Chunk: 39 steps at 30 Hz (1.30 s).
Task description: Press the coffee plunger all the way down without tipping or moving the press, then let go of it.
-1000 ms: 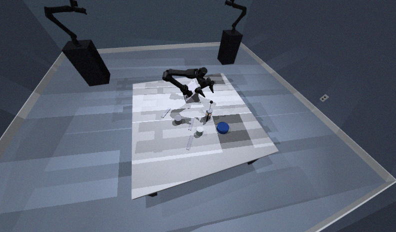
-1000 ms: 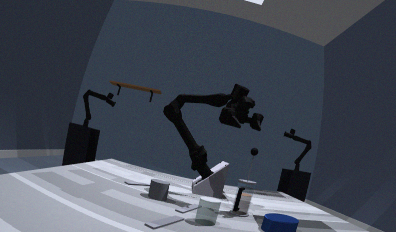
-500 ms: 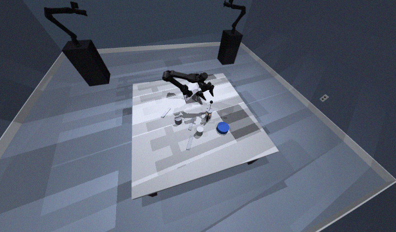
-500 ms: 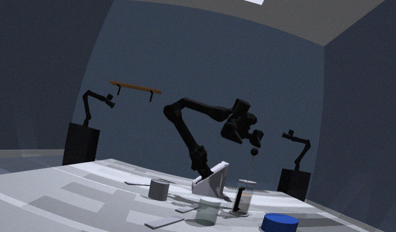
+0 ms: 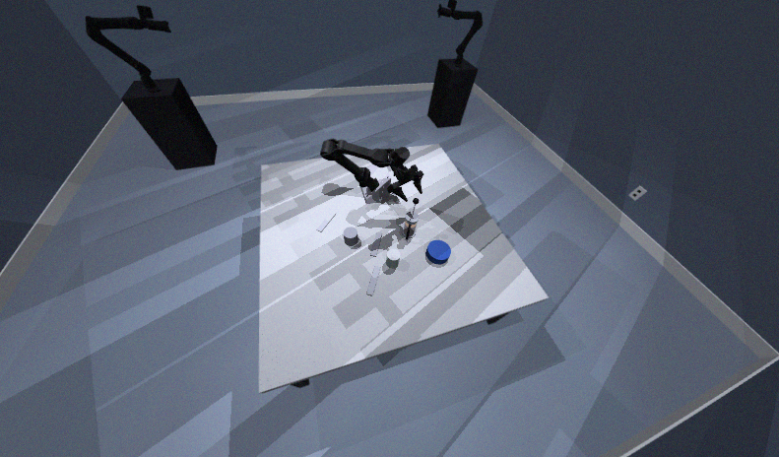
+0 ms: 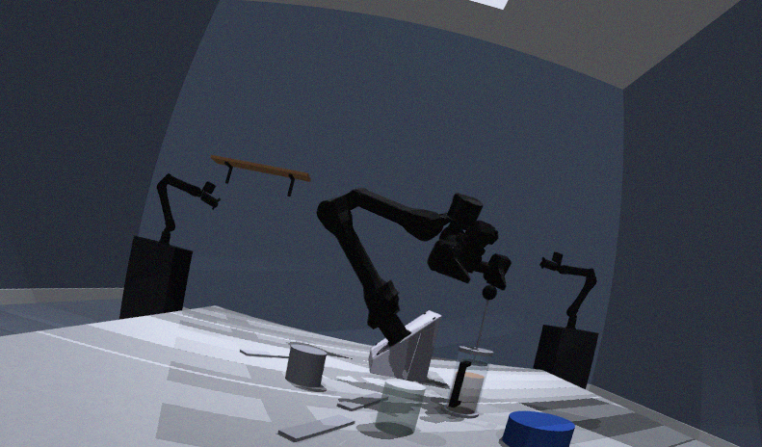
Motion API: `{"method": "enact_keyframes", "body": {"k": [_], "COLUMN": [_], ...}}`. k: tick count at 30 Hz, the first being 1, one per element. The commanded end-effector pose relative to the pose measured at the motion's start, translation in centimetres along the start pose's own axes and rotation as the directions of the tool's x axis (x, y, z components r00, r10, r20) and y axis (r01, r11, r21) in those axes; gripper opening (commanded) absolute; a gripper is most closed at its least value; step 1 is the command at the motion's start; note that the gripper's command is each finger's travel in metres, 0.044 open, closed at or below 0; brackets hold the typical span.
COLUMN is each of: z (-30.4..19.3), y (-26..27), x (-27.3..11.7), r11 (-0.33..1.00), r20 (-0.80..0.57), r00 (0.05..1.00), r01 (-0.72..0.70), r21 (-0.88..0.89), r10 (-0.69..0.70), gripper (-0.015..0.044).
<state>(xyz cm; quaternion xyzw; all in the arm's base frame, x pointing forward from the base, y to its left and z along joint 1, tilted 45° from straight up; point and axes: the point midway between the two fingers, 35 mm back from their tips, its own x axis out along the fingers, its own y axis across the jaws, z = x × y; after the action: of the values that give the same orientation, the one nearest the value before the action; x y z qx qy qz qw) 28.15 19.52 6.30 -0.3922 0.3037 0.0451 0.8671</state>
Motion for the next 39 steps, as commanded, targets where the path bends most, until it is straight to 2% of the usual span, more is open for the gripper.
{"method": "enact_keyframes", "body": {"k": [1,12,24,39], "z": [-0.1,-0.2,-0.2,-0.6], "y": [0.1,0.0,0.0,0.1], "x": [0.7,2.2,2.2,2.6], "r11": [1.000,1.000,1.000,1.000], "r20": [-0.001,0.001,0.001,0.001], "r00": [1.000,1.000,1.000,1.000], "r01": [-0.004,-0.002,-0.002,-0.003], "r21": [-0.007,-0.007,-0.007,-0.007], "r10": [0.004,0.002,0.002,0.003], "gripper": [0.0440,0.0440,0.0125,0.0116]}}
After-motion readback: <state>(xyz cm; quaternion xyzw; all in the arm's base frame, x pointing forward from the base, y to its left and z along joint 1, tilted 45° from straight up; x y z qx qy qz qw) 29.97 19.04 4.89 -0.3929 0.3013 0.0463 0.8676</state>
